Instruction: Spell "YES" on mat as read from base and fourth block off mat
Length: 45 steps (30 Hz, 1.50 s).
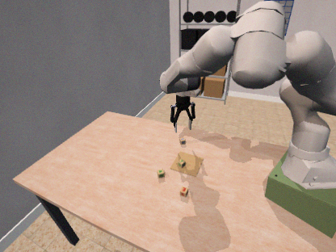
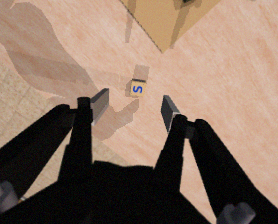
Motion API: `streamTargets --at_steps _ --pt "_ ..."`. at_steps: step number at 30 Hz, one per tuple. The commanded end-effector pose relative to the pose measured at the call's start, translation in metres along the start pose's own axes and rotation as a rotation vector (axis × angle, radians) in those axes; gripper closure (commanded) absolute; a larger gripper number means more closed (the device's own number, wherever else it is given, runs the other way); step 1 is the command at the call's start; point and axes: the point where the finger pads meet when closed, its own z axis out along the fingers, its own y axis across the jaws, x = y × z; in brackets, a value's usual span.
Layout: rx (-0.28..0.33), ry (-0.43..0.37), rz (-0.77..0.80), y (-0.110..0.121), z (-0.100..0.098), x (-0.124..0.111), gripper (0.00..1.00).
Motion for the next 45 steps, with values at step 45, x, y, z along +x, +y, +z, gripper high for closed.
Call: streamTargets --at_steps 45 --pt "-0.002 0.001 0.034 0.0001 0.0074 0.0009 0.60"
